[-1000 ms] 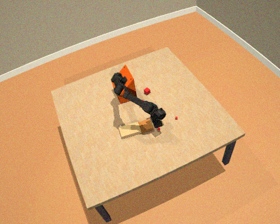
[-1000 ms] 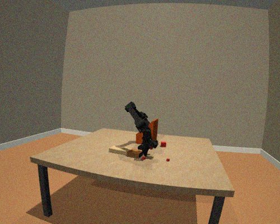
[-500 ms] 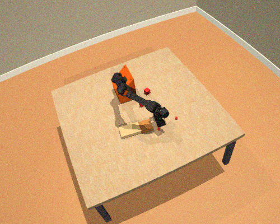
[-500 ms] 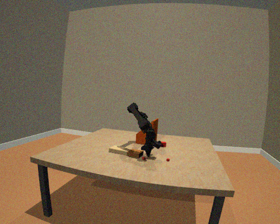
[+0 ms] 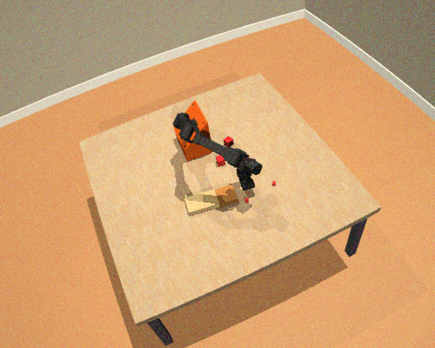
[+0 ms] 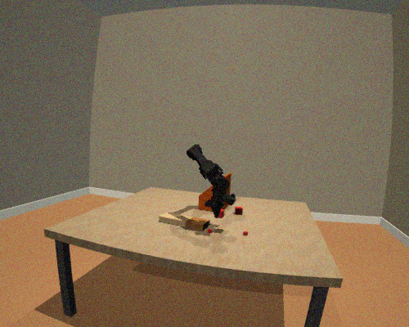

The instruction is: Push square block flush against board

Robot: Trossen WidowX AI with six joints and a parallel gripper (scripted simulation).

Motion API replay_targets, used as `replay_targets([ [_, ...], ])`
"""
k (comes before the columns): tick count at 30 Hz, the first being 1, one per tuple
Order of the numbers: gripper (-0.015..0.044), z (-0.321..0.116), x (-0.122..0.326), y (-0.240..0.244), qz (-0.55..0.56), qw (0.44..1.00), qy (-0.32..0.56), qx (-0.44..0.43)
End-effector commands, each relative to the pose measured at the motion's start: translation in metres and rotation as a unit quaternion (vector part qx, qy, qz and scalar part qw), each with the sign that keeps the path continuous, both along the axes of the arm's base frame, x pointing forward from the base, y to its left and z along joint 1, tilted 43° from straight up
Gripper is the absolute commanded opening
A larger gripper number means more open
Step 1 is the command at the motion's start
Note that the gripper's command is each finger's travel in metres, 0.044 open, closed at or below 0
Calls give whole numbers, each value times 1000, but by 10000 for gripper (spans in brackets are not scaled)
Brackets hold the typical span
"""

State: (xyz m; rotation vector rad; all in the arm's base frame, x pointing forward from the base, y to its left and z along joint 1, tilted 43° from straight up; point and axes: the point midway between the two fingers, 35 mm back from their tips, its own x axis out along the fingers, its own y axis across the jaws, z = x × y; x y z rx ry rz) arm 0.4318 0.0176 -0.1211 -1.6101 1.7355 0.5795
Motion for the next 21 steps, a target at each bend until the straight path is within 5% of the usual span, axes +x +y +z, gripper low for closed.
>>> replay_targets([
  [1,0,13,-3,-18,-41,999,-31,1],
  [21,0,91,-46,-101,-277,930,-243,5],
])
